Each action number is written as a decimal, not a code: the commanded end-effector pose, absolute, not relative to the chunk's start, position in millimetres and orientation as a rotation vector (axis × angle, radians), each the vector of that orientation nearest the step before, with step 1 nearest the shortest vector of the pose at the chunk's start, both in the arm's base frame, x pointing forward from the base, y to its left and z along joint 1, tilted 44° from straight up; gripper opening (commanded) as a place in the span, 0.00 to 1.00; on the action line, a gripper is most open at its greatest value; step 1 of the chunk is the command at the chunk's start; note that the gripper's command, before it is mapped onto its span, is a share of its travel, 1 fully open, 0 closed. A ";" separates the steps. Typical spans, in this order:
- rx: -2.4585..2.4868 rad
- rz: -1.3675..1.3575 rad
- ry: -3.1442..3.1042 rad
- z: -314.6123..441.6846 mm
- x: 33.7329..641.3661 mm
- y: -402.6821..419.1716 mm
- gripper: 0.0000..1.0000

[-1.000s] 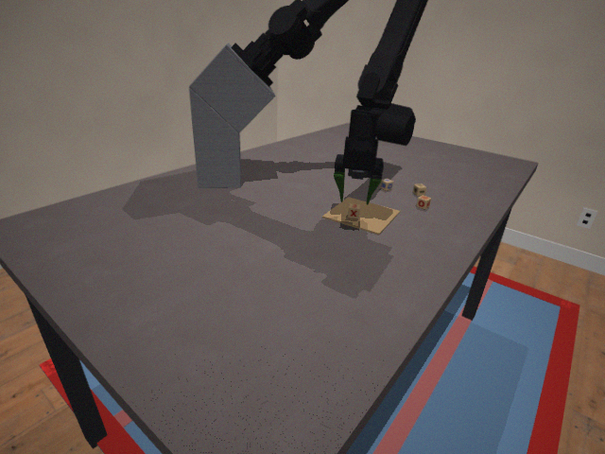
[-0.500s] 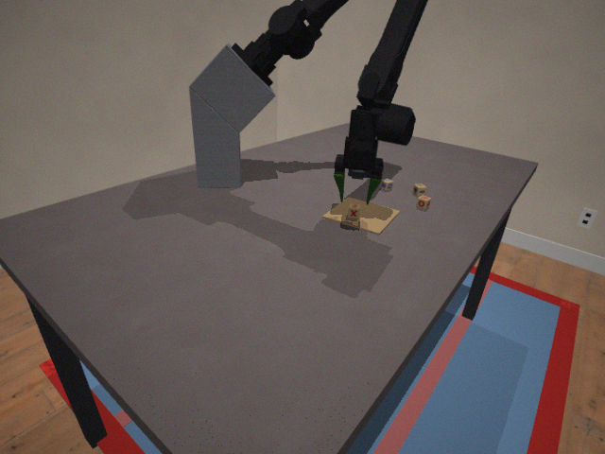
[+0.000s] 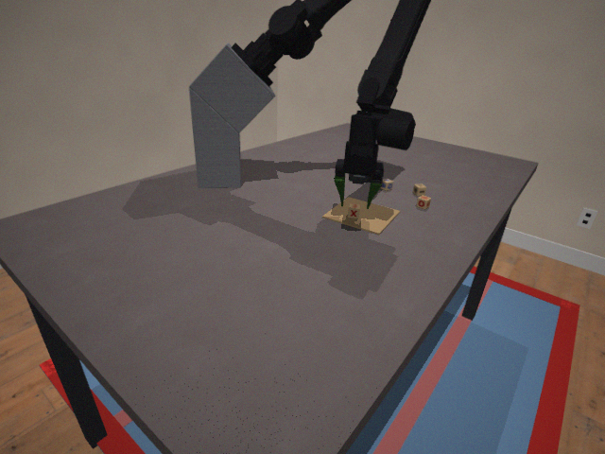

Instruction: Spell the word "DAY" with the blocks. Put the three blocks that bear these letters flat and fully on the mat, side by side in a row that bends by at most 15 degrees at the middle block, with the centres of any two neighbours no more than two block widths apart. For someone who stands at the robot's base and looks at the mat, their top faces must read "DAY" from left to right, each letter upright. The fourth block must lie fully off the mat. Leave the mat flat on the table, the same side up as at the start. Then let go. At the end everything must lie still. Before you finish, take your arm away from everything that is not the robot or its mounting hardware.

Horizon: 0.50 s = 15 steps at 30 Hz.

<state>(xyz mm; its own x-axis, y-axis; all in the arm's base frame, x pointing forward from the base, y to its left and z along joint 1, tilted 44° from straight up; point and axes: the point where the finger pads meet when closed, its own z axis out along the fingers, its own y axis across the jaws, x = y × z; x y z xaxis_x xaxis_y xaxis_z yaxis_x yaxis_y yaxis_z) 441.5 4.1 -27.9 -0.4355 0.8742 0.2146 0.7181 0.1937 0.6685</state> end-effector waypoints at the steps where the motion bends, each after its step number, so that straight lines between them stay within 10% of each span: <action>1: 1.540 1.077 2.250 -34.4 448.1 10.7 0.58; 15: 1.540 1.079 2.250 -45.9 456.3 18.3 0.58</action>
